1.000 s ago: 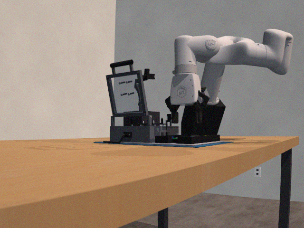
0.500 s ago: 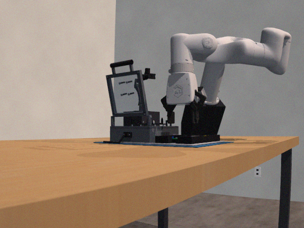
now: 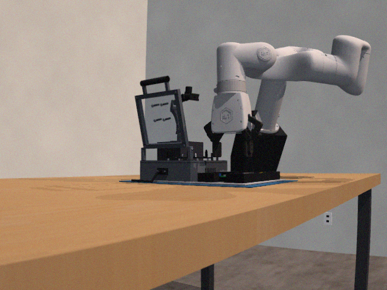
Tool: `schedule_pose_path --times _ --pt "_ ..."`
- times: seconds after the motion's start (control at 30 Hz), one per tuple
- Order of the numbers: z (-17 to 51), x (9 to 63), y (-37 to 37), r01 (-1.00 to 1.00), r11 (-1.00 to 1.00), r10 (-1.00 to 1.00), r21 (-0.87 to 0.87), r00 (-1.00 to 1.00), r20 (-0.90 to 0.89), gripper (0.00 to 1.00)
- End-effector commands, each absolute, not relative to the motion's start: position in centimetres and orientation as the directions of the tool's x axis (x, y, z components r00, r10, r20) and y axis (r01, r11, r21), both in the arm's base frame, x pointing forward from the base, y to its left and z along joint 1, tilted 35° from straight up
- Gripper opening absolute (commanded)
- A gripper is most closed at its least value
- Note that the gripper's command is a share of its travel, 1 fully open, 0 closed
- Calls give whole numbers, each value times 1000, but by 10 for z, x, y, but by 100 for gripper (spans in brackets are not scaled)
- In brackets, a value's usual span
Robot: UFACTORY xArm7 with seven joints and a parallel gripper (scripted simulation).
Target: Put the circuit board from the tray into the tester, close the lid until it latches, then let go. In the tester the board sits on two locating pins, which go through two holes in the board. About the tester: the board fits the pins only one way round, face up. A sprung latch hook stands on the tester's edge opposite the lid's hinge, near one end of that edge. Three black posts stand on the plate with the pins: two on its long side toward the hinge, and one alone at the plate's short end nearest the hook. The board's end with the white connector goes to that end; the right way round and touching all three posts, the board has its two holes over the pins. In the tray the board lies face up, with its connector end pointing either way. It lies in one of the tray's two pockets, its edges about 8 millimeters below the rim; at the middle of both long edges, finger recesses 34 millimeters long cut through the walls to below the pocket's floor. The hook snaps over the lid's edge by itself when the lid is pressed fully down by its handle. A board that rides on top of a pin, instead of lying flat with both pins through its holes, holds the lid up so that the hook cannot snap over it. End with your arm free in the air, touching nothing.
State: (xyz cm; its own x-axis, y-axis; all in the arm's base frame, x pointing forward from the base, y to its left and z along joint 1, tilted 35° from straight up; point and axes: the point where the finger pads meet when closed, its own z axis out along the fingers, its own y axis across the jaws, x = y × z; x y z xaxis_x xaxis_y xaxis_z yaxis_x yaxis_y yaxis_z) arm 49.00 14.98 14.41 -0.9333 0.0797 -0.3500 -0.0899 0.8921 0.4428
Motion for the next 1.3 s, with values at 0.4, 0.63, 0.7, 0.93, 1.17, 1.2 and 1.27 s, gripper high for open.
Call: schedule_pose_path --times 0.4,0.63,0.7,0.93,1.17,1.2,1.27 --pt "146 490 149 -428 859 -254 281 -833 -492 100" --pt "146 490 149 -548 811 -380 205 -759 -529 100" --pt "146 490 149 -622 769 -460 150 -700 -546 100" --pt "146 490 149 -751 659 -606 36 -559 -566 100" --pt "146 490 149 -839 540 -714 -66 -416 -563 100" --pt "146 490 149 -839 540 -714 -66 -416 -563 100" --pt "146 490 149 -875 468 -763 -120 -332 -554 100"
